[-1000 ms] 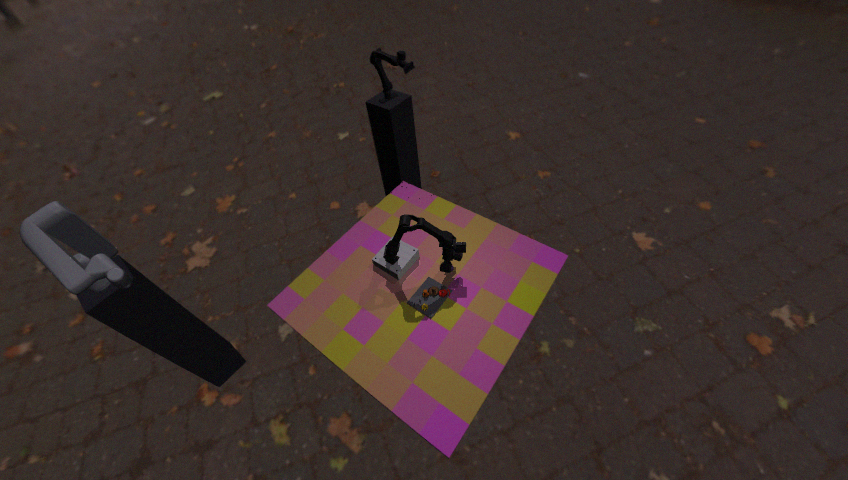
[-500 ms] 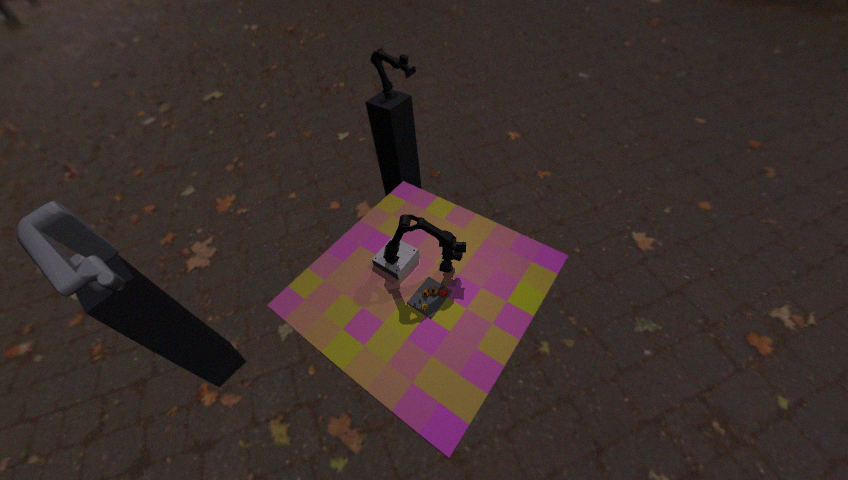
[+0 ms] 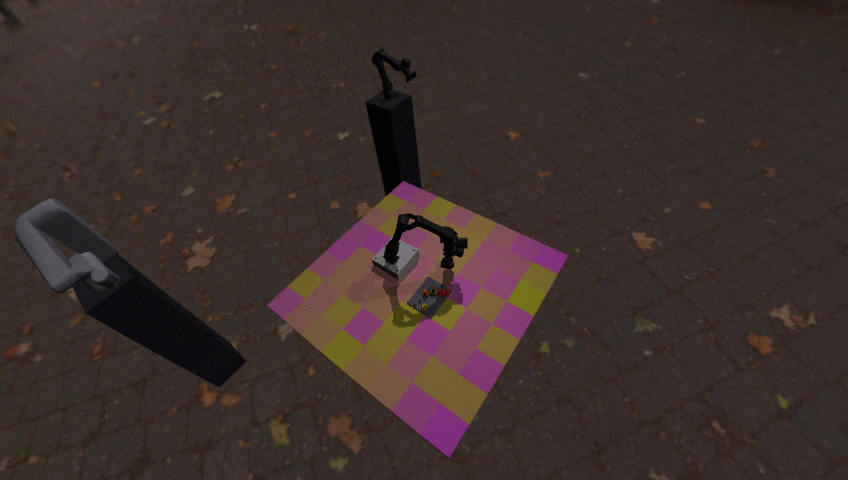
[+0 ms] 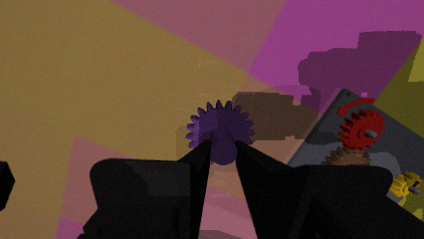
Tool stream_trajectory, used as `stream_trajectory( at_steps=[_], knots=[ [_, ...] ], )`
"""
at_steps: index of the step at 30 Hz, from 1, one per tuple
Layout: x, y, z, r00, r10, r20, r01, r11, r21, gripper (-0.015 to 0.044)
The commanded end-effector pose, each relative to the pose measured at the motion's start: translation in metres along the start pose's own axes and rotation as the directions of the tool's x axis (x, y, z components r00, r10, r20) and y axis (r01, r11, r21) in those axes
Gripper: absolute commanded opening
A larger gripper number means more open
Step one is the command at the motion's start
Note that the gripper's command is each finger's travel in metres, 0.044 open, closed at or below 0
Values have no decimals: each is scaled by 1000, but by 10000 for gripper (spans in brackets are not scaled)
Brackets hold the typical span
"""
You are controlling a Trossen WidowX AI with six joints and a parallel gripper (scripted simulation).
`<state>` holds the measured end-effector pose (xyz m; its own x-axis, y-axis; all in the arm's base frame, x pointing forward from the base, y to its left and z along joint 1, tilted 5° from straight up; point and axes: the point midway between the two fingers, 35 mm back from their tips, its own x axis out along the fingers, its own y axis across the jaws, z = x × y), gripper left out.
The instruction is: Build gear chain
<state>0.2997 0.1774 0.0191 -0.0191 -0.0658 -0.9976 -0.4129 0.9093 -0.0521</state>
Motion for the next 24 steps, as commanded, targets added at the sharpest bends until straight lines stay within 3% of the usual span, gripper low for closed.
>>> stream_trajectory(
  at_steps=[1,24],
  knots=[
    [-14,0,3,1000,3,10,-3,1000,5,0],
    [-75,0,1,1000,3,10,-3,1000,5,0]
  ],
)
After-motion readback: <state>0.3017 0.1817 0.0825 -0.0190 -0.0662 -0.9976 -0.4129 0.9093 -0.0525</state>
